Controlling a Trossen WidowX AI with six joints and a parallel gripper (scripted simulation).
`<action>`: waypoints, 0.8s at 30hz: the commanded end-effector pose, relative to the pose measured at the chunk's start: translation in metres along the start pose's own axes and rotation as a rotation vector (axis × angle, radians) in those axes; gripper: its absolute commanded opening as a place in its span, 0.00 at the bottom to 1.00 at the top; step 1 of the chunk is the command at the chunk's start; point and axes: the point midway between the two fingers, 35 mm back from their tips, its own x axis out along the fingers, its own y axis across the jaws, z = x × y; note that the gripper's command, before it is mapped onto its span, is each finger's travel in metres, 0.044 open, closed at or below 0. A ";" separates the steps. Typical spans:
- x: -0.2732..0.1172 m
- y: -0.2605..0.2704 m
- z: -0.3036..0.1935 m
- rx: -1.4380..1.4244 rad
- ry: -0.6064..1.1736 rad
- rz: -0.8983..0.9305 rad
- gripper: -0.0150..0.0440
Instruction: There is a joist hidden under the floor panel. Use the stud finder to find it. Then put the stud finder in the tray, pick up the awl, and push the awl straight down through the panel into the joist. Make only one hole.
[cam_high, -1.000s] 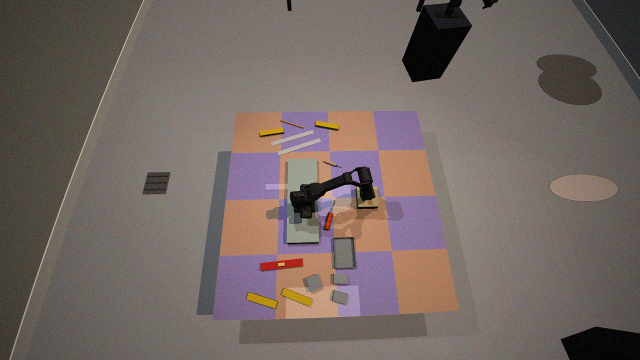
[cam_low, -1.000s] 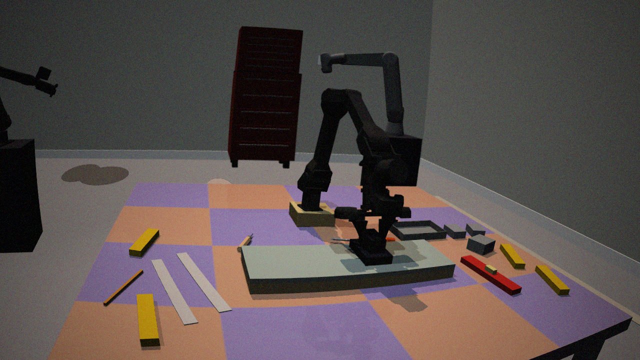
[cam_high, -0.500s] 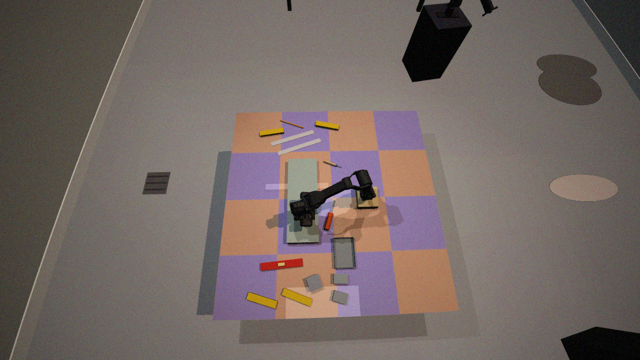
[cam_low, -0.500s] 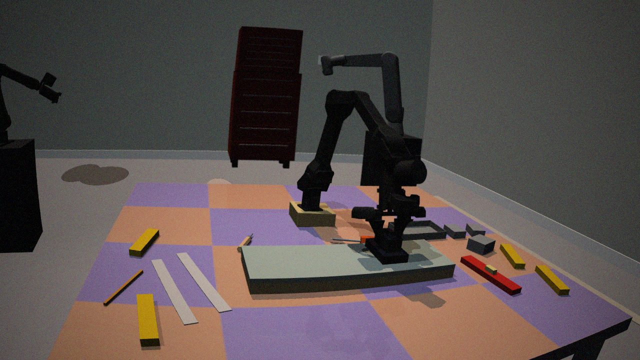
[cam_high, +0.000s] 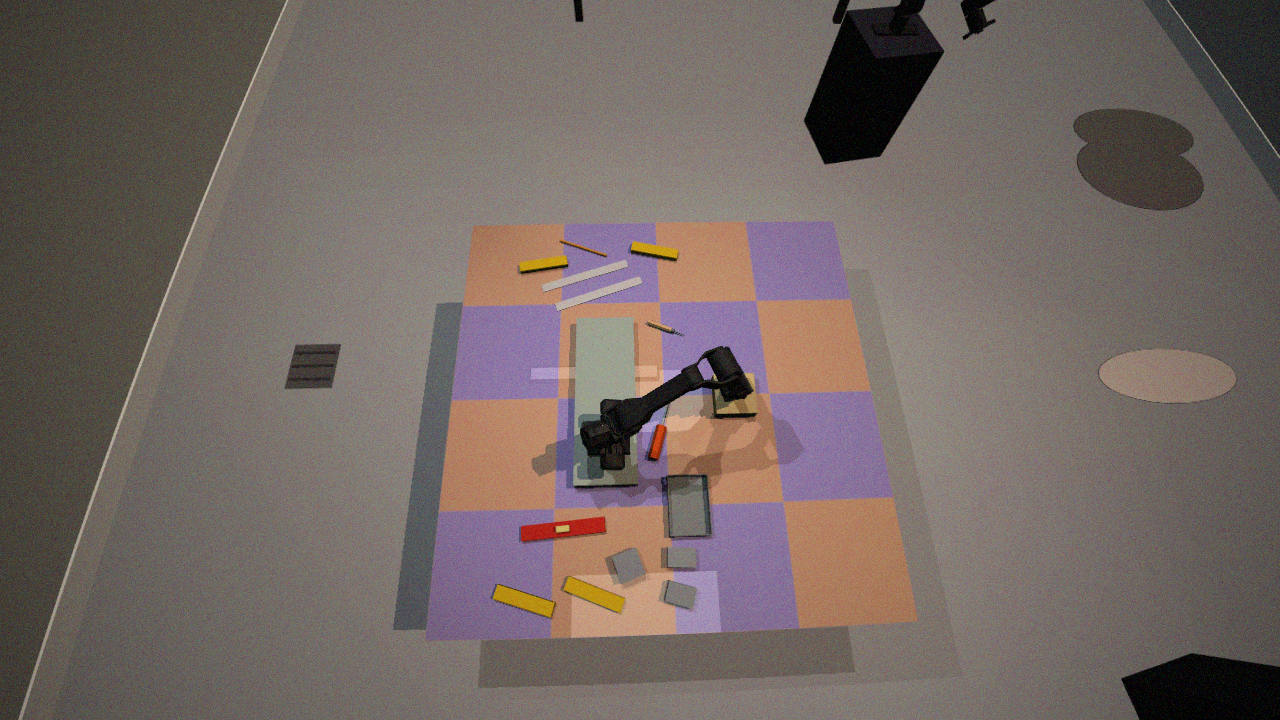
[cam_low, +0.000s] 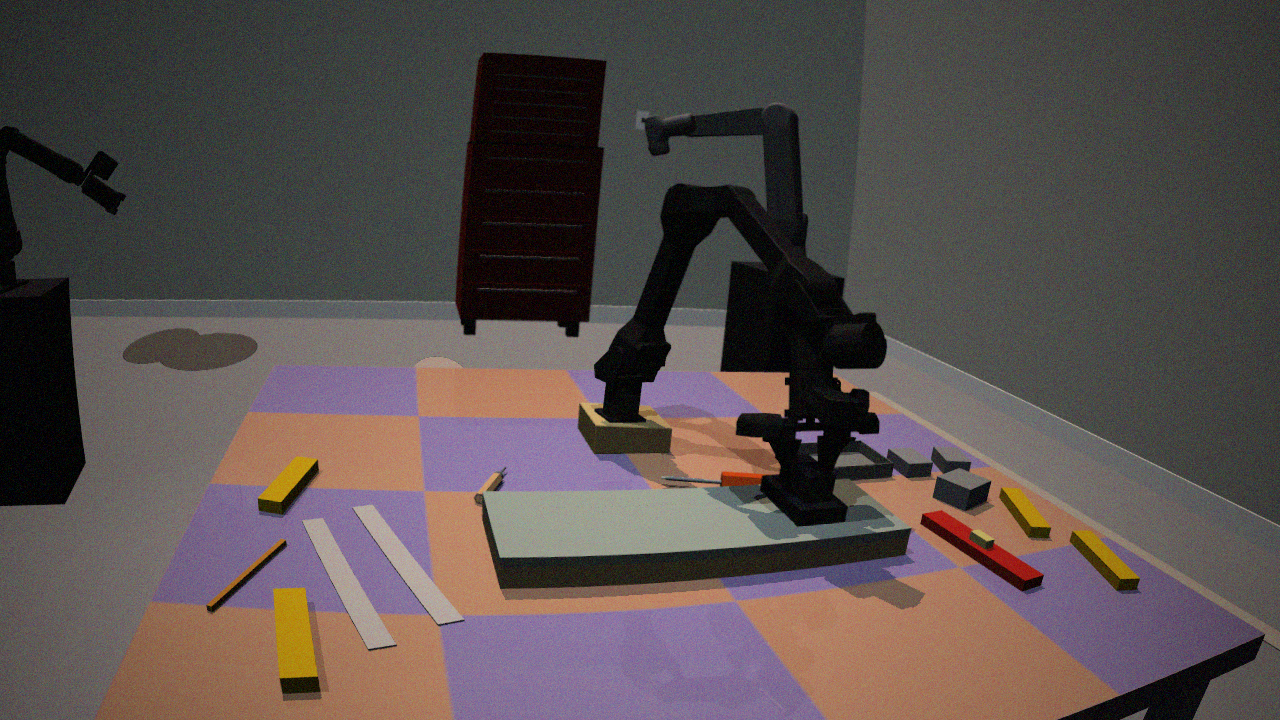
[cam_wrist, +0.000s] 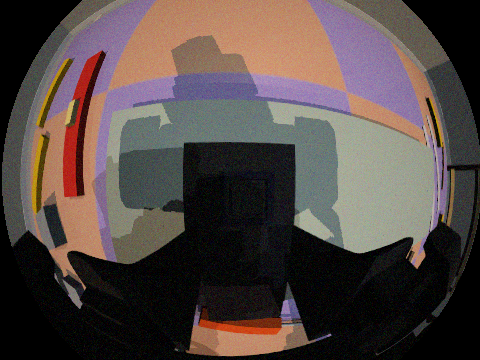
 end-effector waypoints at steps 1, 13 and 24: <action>0.000 0.016 0.000 -0.001 0.002 0.007 0.25; 0.000 0.052 0.000 0.000 0.002 0.011 0.25; -0.001 0.053 0.000 -0.002 0.000 0.007 0.25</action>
